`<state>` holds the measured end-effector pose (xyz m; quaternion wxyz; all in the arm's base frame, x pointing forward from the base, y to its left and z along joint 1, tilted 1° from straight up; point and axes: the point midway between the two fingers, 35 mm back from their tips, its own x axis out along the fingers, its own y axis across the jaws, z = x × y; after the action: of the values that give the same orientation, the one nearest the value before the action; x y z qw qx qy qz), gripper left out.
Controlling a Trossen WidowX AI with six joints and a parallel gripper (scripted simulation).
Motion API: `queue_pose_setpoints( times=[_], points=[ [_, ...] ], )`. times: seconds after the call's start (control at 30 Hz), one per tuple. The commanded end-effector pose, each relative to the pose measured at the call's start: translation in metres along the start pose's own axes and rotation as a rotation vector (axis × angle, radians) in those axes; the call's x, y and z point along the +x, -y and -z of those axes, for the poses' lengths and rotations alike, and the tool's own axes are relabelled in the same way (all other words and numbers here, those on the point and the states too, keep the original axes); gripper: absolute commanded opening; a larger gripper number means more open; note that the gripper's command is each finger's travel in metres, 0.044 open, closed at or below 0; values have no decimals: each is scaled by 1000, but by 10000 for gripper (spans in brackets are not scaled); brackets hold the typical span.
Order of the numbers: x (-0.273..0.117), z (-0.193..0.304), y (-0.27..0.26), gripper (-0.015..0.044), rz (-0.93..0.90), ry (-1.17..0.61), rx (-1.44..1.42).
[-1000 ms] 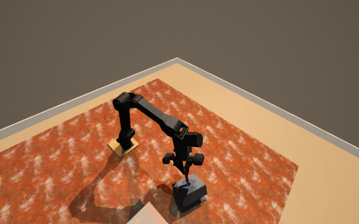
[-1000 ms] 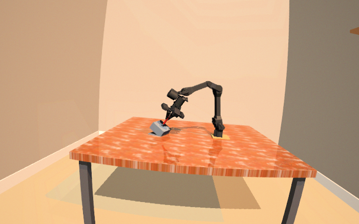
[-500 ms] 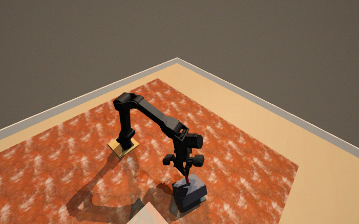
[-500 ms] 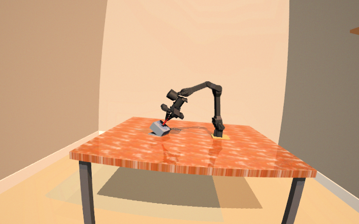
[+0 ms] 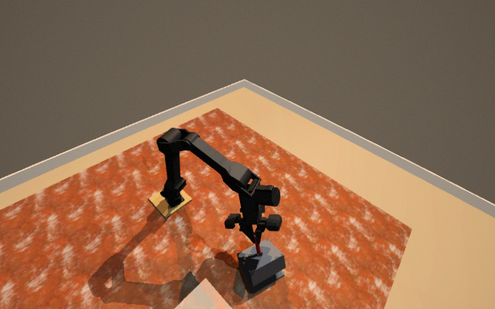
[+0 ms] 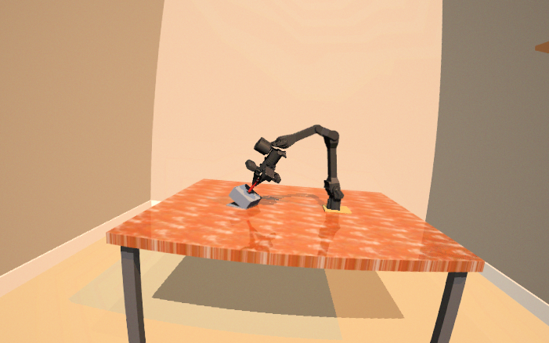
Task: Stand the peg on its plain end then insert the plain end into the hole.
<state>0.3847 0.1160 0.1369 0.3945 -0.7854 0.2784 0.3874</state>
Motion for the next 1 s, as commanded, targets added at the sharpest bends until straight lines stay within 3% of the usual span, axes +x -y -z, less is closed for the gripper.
queue_pose_setpoints(
  times=[0.0,0.97],
  points=[
    [3,0,1,0,2,0,-1],
    [21,-1,1,0,3,0,-1]
  ],
)
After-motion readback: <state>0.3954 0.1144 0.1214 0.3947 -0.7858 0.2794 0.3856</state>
